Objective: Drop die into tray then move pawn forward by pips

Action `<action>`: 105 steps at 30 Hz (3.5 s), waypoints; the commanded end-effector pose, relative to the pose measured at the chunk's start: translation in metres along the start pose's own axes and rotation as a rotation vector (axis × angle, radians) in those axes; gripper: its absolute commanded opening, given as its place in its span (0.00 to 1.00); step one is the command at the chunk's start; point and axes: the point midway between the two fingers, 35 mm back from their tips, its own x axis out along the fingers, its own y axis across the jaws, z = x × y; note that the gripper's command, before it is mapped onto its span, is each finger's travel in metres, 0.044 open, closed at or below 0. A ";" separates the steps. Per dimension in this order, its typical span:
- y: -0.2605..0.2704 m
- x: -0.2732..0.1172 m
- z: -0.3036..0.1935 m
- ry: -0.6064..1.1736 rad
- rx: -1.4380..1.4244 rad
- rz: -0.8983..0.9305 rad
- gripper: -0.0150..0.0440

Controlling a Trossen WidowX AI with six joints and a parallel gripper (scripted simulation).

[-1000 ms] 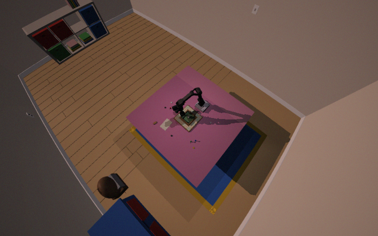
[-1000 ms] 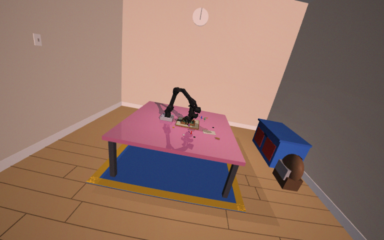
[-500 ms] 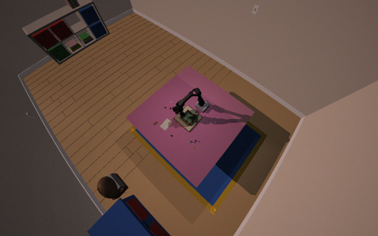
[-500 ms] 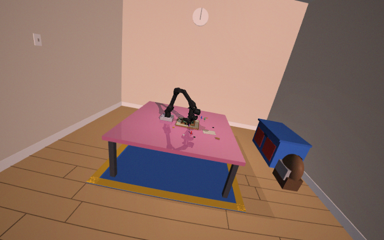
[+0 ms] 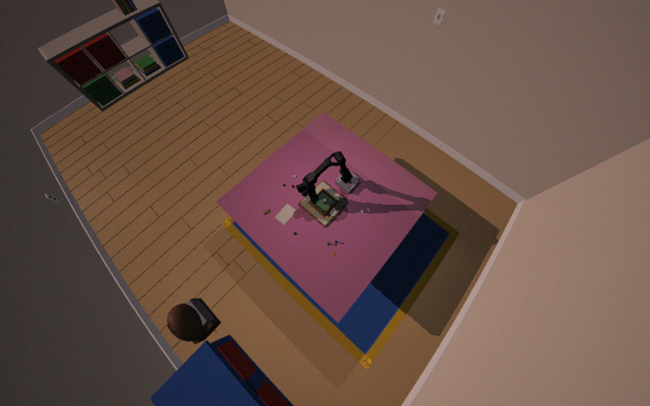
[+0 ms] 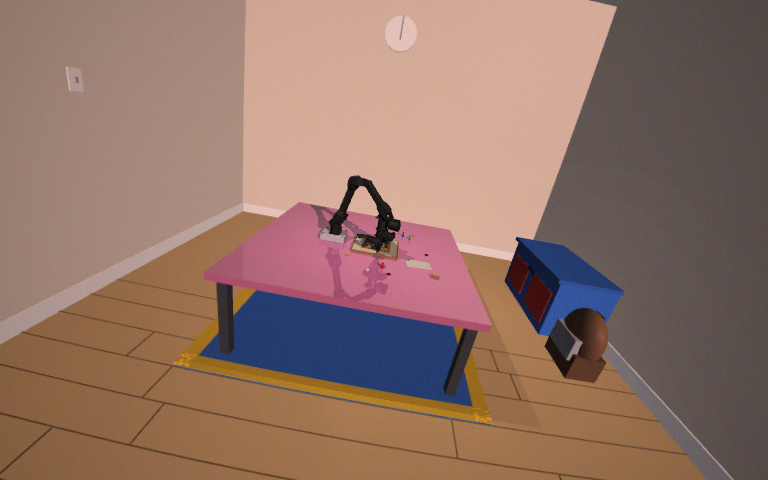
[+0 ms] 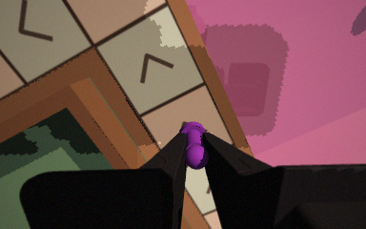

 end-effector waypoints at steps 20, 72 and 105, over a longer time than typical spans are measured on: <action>-0.001 -0.100 0.008 -0.001 0.005 -0.003 0.25; 0.023 0.002 0.042 -0.004 0.005 -0.001 0.25; 0.047 -0.126 -0.117 0.008 -0.366 0.003 1.00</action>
